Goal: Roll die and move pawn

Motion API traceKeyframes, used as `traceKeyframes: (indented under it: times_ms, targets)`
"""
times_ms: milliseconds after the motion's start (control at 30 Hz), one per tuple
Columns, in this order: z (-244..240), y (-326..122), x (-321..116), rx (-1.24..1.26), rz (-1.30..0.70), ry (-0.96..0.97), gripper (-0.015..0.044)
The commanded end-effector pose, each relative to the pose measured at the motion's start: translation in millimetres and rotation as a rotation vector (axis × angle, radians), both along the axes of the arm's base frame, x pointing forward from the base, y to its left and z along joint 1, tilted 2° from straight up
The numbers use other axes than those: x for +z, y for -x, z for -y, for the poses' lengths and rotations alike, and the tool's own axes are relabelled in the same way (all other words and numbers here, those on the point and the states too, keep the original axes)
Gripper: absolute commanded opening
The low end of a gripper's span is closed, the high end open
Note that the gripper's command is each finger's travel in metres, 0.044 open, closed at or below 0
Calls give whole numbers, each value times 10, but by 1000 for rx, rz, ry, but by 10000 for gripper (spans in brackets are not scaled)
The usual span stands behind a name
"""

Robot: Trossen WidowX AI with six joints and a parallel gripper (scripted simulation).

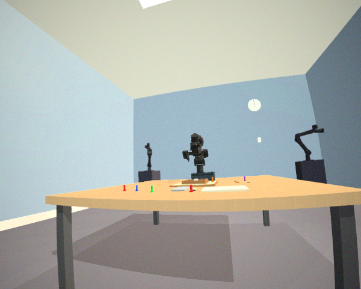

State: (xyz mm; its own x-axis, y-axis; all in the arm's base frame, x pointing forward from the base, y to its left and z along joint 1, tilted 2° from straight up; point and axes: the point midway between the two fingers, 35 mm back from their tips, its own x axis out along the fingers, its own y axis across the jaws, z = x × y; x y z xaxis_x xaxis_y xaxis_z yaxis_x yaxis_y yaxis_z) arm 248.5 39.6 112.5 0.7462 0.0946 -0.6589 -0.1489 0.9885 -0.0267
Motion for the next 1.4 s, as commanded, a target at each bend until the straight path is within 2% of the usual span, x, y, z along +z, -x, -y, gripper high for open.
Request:
traceKeyframes:
  times_ms: [0,533,633,733,933,1033,1367]
  targets:
    - [4,-15,-16,-8,-72,10,440]
    - [-8,-211,-441,-28,-793,114,440]
    - [-2,-196,-426,-22,-746,114,440]
    - [-190,-179,-481,49,-757,144,361]
    - [-958,48,-719,348,-793,277,204]
    - [-1125,144,-778,419,-799,310,200]
    - [-1136,139,-929,419,-799,310,200]
